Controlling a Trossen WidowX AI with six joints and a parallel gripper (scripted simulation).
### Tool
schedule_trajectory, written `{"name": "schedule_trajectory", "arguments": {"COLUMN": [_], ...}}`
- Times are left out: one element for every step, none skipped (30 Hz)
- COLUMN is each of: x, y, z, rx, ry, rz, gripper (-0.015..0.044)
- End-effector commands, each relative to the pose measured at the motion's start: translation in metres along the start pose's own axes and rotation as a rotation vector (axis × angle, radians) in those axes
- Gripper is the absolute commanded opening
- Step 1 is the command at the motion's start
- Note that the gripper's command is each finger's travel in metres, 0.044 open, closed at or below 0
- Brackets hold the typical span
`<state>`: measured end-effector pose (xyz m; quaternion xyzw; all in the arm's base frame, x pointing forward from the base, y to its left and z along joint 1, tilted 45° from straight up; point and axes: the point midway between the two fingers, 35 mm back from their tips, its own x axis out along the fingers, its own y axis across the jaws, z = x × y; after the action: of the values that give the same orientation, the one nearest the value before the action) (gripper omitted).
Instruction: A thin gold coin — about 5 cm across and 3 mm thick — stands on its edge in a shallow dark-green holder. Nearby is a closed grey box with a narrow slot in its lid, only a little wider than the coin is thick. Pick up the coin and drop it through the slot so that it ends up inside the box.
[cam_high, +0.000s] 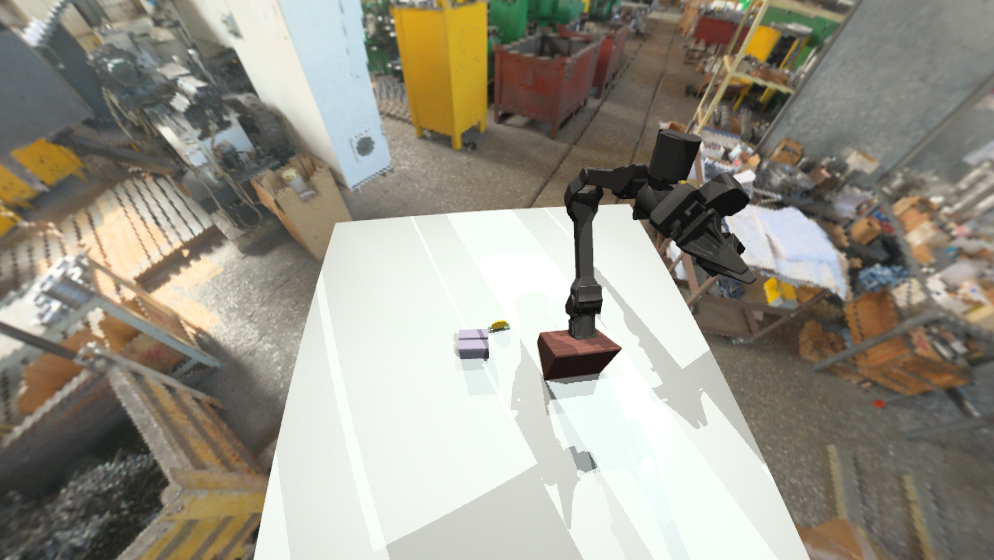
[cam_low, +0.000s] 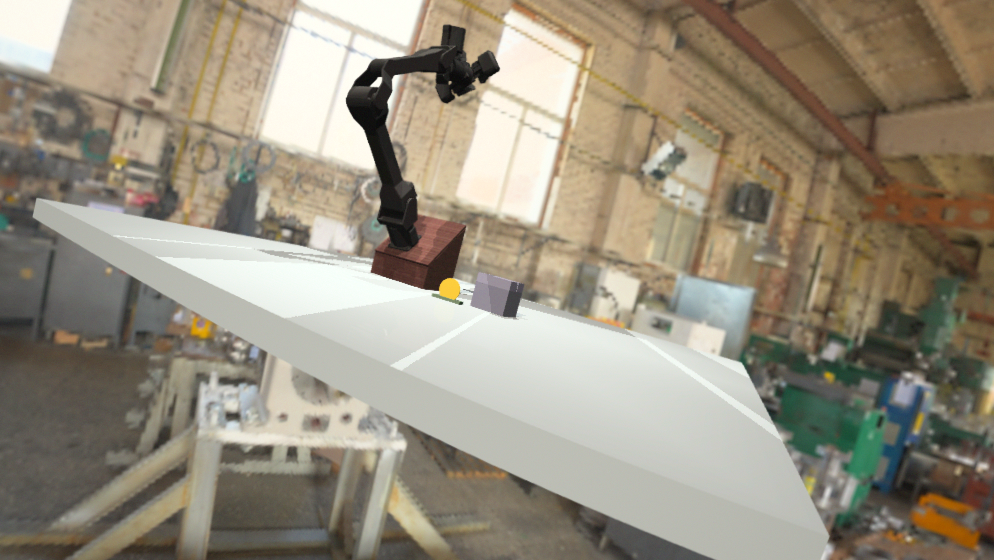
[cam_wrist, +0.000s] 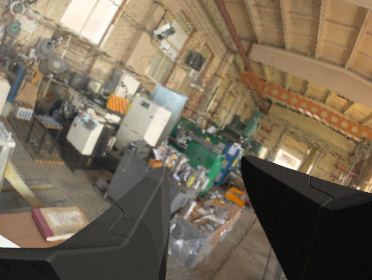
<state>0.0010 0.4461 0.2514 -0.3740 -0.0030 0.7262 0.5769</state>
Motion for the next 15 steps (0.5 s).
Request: {"name": "schedule_trajectory", "arguments": {"x": [-0.002,-0.004,-0.006,-0.01,-0.014,-0.018,-0.023,-0.029,-0.035,-0.042,-0.05,-0.058,-0.067,-0.076,-0.086], "y": [-0.025,-0.032,-0.038,-0.044,-0.05,-0.054,-0.059,-0.062,-0.066,-0.068,-0.07,-0.072,-0.073,-0.073,-0.073], "z": [-0.055,-0.071,-0.088,-0.104,-0.12,-0.136,-0.152,-0.168,-0.183,-0.198,-0.214,-0.229,-0.245,-0.259,-0.273], "rx": [0.135,0.177,0.22,0.262,0.305,0.347,0.39,0.432,0.474,0.516,0.56,0.604,0.648,0.691,0.734], "ry": [0.16,0.208,0.255,0.302,0.349,0.395,0.441,0.486,0.531,0.576,0.624,0.671,0.718,0.765,0.812], "rz": [-0.067,-0.089,-0.11,-0.132,-0.154,-0.177,-0.2,-0.224,-0.248,-0.272,-0.297,-0.324,-0.35,-0.377,-0.404], "gripper": [0.0161,0.0161,0.0161,0.0161,0.0161,0.0161,0.0161,0.0161,0.0161,0.0161,0.0161,0.0161,0.0161,0.0161,0.0161]}}
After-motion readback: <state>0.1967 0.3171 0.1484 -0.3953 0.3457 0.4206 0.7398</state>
